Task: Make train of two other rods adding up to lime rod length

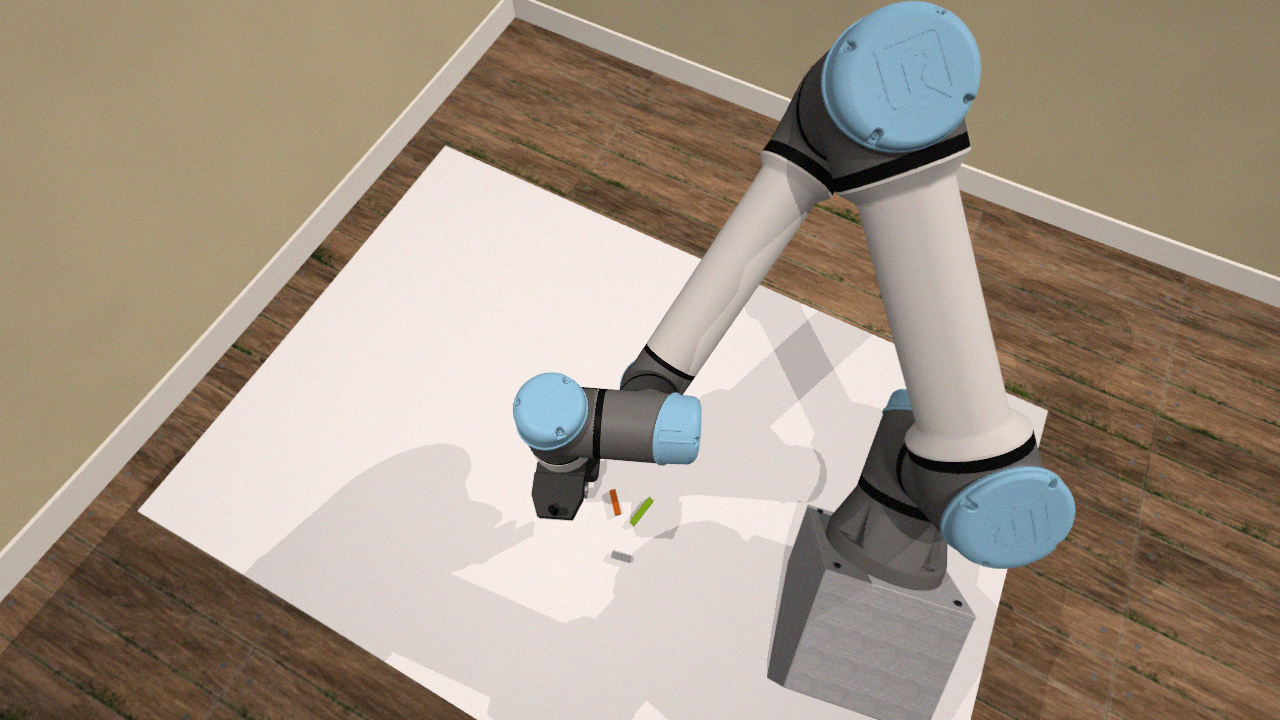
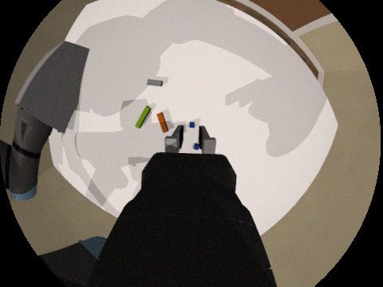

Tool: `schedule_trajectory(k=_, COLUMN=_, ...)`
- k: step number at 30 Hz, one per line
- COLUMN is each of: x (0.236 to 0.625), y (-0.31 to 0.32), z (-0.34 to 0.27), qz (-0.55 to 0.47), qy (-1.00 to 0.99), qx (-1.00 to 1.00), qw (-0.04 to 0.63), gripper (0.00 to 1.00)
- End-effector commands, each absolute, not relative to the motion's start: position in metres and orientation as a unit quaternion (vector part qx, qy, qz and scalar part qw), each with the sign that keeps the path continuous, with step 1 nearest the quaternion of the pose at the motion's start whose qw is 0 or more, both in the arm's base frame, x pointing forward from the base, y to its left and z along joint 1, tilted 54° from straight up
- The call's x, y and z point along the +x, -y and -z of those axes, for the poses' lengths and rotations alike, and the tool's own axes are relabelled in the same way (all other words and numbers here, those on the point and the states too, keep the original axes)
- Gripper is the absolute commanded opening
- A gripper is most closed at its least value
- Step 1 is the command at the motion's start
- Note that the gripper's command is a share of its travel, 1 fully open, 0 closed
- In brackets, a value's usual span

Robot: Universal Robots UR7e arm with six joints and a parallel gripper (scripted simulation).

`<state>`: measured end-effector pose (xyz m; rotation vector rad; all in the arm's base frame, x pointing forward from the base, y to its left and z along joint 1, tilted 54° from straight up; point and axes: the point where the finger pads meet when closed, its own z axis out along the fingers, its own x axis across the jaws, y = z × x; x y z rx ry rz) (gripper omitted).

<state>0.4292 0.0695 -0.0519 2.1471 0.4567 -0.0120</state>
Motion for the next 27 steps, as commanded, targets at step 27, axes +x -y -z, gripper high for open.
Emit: schedule_trajectory(k=27, x=0.432, y=-0.058, z=0.06, qz=0.004, qy=-0.185, qx=0.871, qw=0.456, gripper=0.54)
